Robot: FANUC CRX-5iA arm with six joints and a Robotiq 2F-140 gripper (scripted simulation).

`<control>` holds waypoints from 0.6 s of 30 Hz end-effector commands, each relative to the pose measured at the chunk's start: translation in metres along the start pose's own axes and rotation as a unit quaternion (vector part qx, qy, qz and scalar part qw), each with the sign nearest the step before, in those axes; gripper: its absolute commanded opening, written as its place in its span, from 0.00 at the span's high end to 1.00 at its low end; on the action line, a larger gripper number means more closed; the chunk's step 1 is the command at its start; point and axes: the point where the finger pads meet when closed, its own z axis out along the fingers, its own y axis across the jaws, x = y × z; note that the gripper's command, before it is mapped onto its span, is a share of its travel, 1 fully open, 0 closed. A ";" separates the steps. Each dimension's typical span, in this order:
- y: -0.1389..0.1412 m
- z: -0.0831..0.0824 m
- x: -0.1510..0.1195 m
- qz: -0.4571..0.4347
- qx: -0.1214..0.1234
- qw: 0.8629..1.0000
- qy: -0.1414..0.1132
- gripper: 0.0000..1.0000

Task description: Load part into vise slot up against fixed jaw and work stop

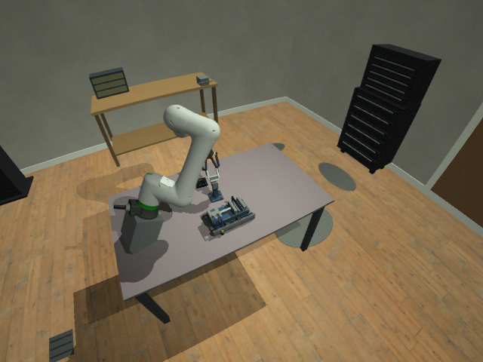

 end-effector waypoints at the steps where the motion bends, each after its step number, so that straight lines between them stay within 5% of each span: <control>1: 0.000 0.000 0.000 0.000 0.000 1.000 0.003 1.00; 18: 0.000 0.000 0.000 0.000 0.000 1.000 0.006 1.00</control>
